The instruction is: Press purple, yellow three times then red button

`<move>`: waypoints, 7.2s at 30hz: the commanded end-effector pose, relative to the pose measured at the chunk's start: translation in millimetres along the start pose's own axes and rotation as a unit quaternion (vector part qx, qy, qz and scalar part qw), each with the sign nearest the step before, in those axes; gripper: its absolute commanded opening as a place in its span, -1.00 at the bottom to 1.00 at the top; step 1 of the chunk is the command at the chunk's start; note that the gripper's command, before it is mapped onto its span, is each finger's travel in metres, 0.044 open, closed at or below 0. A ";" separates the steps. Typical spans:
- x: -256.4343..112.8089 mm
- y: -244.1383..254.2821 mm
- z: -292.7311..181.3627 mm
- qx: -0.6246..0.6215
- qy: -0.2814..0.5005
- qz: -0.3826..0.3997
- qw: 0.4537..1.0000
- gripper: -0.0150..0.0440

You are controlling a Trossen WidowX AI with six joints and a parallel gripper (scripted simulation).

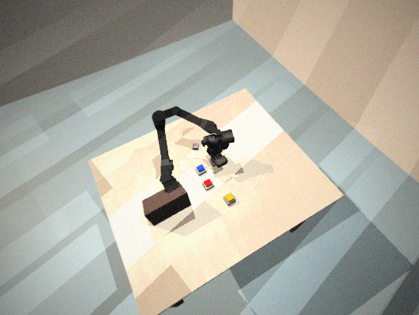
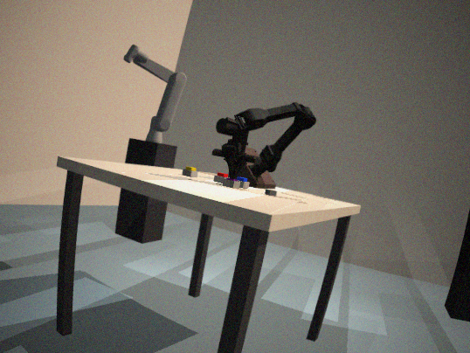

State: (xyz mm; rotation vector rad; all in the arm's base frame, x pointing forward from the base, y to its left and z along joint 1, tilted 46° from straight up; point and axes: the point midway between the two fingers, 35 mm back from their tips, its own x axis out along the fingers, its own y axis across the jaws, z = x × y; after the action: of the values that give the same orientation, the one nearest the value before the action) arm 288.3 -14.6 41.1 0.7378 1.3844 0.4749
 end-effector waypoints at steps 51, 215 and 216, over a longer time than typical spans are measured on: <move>-35.4 -236.1 -50.5 0.004 0.002 -0.005 1.000 -0.42; -102.0 -205.7 -59.0 0.005 0.003 -0.005 1.000 -0.42; -103.1 -193.5 -63.2 0.005 0.003 -0.005 1.000 -0.42</move>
State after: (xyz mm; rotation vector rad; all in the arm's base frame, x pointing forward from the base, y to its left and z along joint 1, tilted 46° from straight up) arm 193.1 -226.0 -43.8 0.7357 1.3893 0.4494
